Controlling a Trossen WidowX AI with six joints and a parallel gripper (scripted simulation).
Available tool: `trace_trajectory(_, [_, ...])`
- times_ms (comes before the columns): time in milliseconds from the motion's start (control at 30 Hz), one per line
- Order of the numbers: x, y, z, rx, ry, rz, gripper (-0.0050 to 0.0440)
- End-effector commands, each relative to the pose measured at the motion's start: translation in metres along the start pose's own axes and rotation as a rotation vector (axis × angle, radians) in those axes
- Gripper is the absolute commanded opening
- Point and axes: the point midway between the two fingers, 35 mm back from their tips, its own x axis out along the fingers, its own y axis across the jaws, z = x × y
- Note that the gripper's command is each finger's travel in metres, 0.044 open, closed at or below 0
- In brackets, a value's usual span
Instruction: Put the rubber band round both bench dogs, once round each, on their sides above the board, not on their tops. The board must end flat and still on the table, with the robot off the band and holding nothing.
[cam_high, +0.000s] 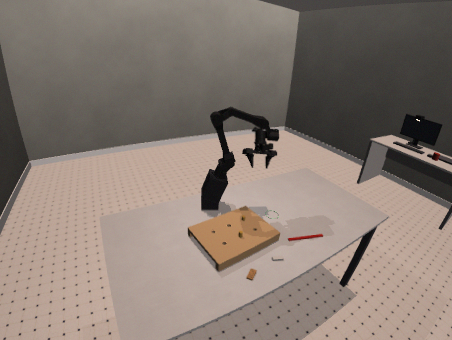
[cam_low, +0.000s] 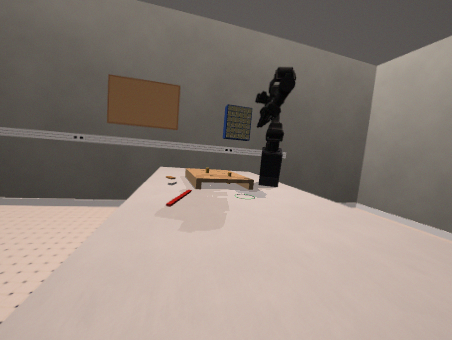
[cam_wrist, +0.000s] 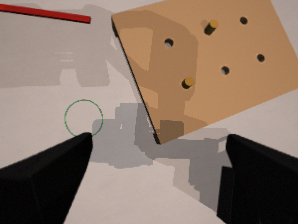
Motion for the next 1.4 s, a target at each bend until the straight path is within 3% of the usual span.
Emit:
trace_trajectory(0, [-0.003,0.001,0.002,0.008,-0.002,0.013,0.04])
trace_trajectory(533, [-0.003,0.001,0.002,0.008,-0.002,0.013,0.04])
trace_trajectory(733, [0.006,0.02,-0.003,-0.005,0.039,0.006,0.0256])
trace_trajectory(967, [0.062,0.092,-0.023,-0.044,0.212,0.022,0.0088])
trace_trajectory(1033, [0.081,0.111,-0.027,-0.053,0.259,0.041,0.008])
trace_trajectory(1100, [0.081,0.111,-0.027,-0.053,0.259,0.041,0.008])
trace_trajectory(1367, [0.173,0.164,-0.043,-0.088,0.425,0.126,0.008])
